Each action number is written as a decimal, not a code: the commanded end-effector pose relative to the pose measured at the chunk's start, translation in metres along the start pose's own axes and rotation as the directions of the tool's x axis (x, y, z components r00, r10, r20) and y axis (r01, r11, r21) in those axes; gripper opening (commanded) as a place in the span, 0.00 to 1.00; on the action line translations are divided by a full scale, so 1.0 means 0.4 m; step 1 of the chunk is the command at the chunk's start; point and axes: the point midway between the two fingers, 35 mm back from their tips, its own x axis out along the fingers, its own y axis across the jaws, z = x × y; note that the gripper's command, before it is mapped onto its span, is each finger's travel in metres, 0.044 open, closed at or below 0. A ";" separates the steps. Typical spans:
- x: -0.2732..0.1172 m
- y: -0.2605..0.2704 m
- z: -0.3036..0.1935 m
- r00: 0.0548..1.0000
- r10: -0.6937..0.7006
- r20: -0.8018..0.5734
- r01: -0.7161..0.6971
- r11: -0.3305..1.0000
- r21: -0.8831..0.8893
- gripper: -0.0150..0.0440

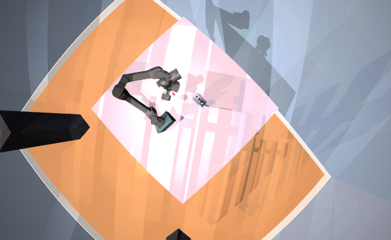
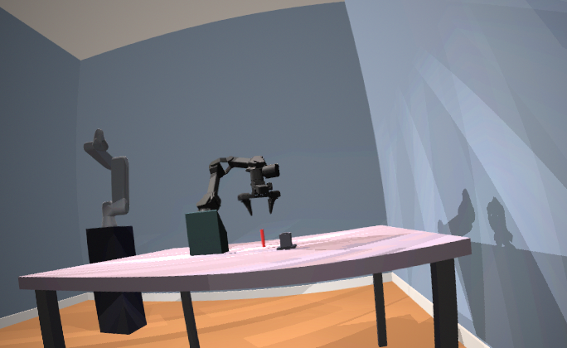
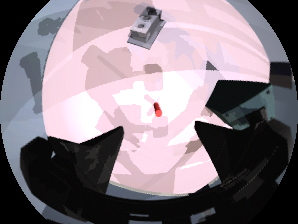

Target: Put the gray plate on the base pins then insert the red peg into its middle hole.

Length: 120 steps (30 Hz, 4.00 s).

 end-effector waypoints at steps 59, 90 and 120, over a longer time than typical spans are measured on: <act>0.263 -0.009 -0.015 1.000 0.008 -0.008 -0.008 0.998 0.055 0.73; 0.179 -0.002 0.002 1.000 0.001 0.004 -0.002 0.998 0.055 0.25; 0.072 0.035 0.097 1.000 -0.002 0.006 0.002 0.998 0.060 0.25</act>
